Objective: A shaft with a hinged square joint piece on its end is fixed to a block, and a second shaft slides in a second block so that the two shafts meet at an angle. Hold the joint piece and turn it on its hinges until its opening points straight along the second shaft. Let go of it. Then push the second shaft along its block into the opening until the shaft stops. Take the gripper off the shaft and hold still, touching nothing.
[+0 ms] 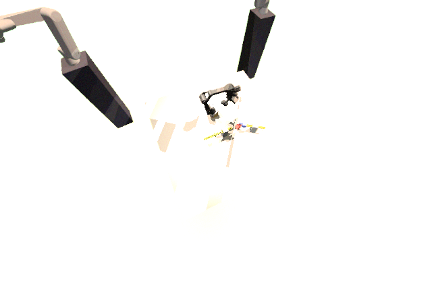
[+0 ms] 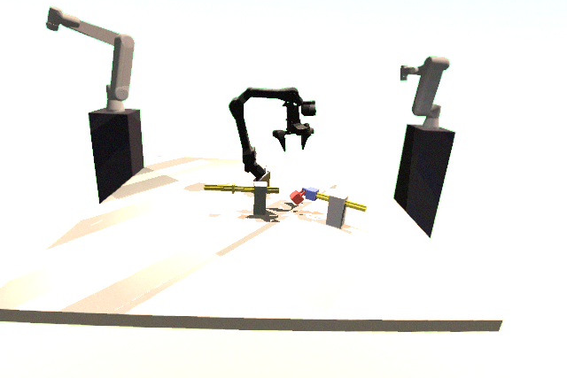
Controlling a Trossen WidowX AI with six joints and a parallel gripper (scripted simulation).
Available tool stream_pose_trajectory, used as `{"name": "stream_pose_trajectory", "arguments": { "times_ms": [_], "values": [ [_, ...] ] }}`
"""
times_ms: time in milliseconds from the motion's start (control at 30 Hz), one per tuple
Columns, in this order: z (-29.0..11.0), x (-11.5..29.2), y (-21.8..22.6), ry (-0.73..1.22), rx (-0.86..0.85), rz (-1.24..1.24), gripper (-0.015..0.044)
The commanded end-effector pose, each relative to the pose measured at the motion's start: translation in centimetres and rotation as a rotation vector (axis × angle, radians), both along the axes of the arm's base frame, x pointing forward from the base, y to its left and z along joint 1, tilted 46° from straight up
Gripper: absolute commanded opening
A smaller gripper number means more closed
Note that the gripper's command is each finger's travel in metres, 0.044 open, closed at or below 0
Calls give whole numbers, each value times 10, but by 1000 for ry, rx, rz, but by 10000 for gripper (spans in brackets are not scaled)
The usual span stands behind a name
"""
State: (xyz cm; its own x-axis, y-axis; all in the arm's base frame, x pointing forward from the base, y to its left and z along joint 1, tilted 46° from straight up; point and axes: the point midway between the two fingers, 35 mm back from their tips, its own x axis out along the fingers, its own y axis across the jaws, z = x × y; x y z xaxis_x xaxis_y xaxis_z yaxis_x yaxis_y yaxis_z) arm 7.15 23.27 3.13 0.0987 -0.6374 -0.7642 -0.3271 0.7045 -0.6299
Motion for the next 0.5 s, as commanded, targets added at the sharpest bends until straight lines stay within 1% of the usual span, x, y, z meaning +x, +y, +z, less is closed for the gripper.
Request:
{"name": "stream_pose_trajectory", "arguments": {
  "times_ms": [0,133,367,467],
  "values": [
    [-2,-1,4,-121,-50,-62,440],
    [-2,-2,9,-222,-75,-109,440],
    [-2,-1,9,-226,-77,-113,440],
    [-4,17,8,-210,-80,-132,440]
  ]
}}
